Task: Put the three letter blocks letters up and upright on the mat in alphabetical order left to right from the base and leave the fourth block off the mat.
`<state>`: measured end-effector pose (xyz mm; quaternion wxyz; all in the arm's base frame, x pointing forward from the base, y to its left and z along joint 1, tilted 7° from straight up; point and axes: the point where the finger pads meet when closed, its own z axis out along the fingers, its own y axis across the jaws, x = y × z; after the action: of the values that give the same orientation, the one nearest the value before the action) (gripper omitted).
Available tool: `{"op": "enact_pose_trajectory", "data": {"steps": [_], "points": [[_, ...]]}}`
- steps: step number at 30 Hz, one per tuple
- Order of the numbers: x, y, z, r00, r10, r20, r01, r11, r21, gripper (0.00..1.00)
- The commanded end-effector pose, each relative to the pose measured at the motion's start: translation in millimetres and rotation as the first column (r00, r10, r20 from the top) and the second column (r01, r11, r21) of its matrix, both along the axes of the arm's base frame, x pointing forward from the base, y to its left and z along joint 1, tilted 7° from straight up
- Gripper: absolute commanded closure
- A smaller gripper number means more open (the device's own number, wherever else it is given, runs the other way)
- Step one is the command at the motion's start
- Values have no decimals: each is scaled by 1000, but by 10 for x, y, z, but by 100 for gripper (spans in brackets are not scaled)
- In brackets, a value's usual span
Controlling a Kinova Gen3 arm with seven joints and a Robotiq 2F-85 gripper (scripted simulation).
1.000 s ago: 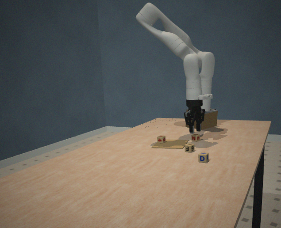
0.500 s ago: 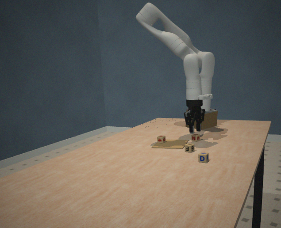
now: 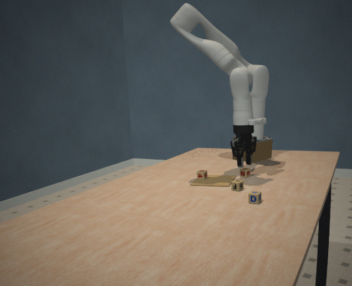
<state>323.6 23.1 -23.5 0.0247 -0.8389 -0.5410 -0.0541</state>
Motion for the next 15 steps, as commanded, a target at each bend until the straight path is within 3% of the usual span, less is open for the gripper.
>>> {"op": "enact_pose_trajectory", "data": {"steps": [1, 15], "points": [[-8, -1, -6, 1000, -3, 0, 3, 1000, -3, 48], [26, 29, -160, 1000, -1, 3, 1, 1000, -3, 48]]}}
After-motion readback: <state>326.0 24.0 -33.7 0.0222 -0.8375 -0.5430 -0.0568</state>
